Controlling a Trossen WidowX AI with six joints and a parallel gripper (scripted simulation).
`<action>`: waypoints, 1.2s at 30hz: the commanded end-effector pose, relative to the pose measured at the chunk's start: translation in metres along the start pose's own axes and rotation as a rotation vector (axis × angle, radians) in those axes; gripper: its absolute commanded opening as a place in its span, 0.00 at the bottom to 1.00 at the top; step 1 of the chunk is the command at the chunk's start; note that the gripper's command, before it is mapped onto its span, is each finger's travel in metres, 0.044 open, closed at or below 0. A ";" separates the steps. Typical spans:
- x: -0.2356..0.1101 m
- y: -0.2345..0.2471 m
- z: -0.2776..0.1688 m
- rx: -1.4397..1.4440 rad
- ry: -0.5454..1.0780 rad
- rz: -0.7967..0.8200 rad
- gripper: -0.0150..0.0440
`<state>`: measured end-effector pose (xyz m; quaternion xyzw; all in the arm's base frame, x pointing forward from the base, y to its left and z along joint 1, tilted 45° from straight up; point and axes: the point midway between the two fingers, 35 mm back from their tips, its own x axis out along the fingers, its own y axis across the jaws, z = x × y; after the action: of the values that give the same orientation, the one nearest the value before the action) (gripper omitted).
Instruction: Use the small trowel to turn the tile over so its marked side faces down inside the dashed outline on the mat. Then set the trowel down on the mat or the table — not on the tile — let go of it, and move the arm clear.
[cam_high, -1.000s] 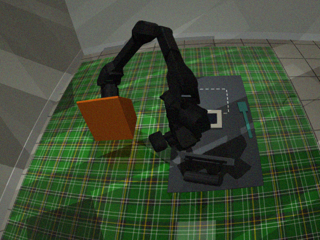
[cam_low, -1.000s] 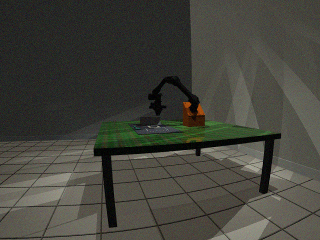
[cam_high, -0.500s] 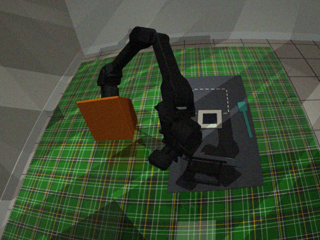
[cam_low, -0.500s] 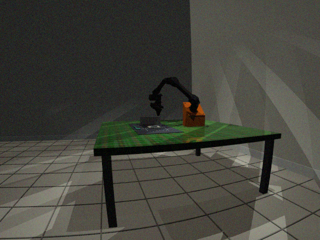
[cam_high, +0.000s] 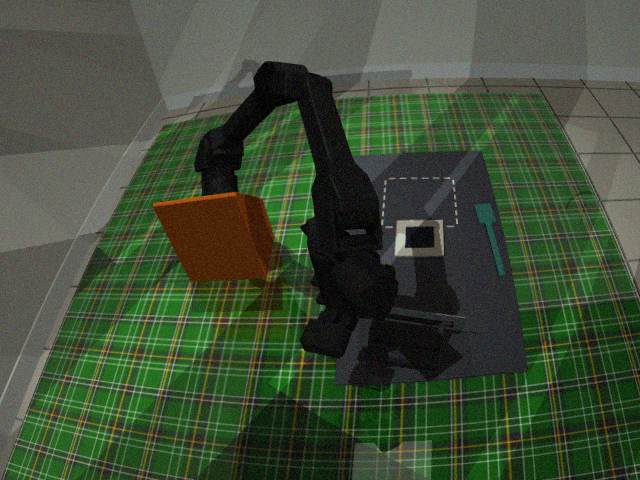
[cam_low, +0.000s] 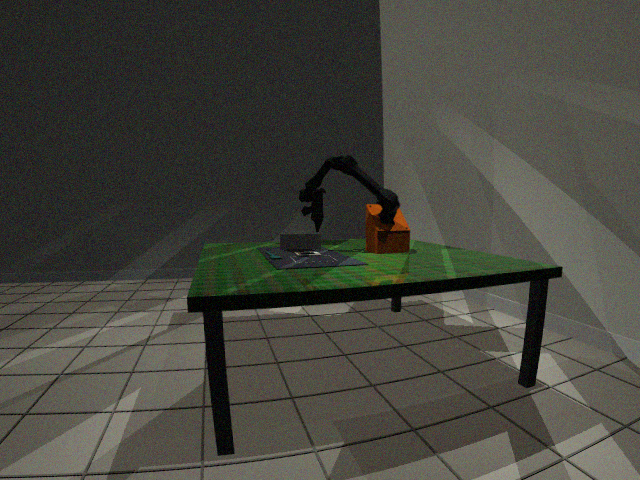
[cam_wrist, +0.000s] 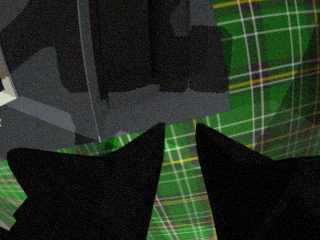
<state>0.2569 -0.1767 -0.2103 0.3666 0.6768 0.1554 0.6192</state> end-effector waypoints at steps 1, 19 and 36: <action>0.001 0.002 0.001 -0.013 0.000 -0.005 0.42; 0.015 0.028 0.001 -0.024 0.000 -0.003 0.42; 0.020 0.052 -0.001 -0.028 0.001 0.000 0.42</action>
<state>0.2699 -0.1313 -0.1944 0.3560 0.6768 0.1643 0.6230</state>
